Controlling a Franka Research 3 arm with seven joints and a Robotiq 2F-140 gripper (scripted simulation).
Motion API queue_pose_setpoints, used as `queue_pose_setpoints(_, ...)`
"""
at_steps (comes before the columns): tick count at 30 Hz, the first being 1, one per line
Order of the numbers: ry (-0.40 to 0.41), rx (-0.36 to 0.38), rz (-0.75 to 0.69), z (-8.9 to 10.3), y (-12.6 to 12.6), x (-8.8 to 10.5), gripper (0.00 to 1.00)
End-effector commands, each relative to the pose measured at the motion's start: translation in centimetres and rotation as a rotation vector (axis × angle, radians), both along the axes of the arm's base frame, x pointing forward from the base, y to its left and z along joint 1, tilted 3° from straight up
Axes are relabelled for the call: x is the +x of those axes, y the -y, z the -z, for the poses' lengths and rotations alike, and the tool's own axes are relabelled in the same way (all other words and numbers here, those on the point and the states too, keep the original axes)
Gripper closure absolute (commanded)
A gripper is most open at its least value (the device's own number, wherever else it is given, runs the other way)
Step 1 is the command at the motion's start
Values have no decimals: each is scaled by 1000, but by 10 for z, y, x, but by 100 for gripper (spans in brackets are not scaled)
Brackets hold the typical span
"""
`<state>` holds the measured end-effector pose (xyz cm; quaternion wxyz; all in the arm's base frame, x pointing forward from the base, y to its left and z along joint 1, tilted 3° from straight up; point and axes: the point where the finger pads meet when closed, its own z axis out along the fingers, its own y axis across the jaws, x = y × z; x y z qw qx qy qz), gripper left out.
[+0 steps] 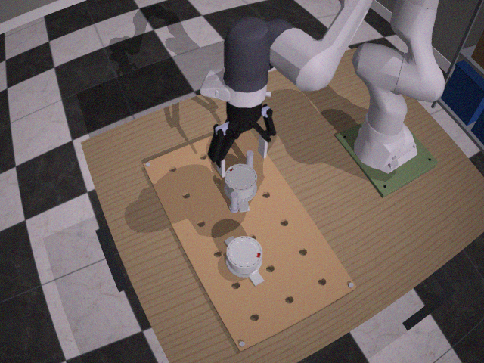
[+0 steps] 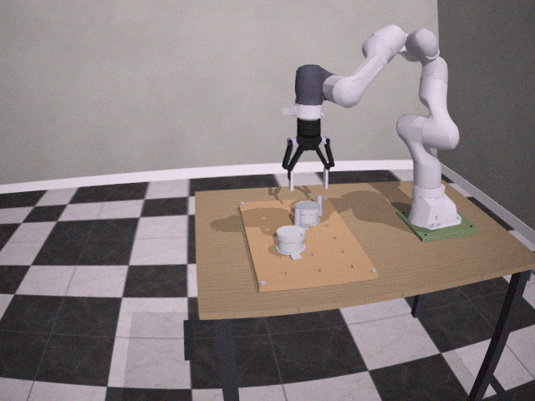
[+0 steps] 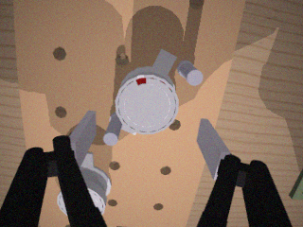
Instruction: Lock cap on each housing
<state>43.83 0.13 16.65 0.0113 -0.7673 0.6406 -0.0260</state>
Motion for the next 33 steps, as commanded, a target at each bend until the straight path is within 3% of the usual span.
queue_pose_setpoints(1, 1, -3, -14, 4, 0, 1, 22)
queue_pose_setpoints(33, 1, -3, -14, 40, 1, 3, 22)
